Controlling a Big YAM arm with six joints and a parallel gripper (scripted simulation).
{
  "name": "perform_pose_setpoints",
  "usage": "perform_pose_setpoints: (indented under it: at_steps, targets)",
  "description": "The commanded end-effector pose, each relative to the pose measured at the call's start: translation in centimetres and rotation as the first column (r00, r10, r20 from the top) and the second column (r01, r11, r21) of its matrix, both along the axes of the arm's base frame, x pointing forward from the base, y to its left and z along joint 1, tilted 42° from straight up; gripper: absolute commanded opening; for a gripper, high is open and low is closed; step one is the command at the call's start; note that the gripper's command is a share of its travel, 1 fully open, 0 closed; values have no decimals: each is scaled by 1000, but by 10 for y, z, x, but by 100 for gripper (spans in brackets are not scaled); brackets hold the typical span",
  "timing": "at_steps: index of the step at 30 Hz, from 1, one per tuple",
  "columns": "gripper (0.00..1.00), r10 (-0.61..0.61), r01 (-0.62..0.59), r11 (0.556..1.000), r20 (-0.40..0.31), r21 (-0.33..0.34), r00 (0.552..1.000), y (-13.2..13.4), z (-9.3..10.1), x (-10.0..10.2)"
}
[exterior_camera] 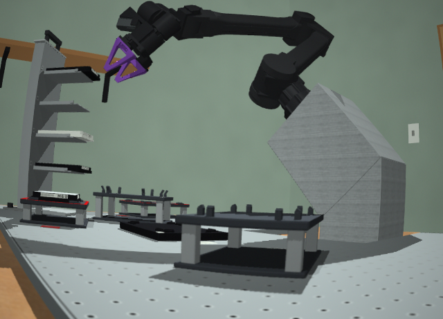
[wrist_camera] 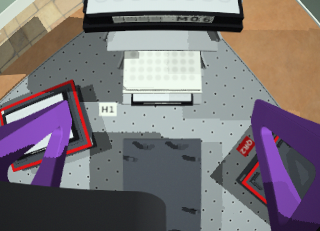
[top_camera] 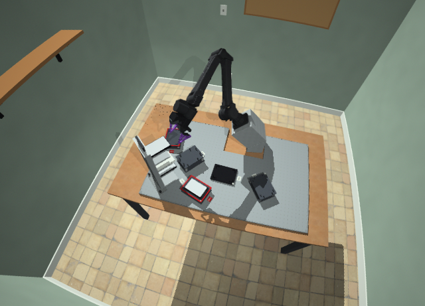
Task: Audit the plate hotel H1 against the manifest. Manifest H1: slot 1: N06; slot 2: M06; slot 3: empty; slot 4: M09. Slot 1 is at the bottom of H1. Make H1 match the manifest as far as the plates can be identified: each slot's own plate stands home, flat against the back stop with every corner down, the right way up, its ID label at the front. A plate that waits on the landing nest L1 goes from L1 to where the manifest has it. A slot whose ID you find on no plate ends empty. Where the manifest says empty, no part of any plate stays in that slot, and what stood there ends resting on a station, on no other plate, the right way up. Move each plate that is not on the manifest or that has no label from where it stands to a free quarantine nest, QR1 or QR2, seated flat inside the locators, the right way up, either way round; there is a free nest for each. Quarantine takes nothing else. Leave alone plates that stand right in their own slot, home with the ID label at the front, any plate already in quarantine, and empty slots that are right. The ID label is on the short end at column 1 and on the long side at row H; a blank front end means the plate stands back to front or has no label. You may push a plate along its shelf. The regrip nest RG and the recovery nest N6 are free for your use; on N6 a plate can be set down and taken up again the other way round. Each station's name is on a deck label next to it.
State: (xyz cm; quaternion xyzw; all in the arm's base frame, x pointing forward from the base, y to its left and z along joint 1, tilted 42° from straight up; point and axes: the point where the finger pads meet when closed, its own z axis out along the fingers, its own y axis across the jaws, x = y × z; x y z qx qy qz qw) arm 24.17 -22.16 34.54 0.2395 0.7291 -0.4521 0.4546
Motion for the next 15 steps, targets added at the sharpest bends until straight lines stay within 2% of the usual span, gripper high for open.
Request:
perform_pose_setpoints:
  at_steps: [1,15]
  targets:
    - [100,-2,4,999,61,-38,998,-6,42,5]
    - [100,4,-2,999,60,-40,998,-14,50,17]
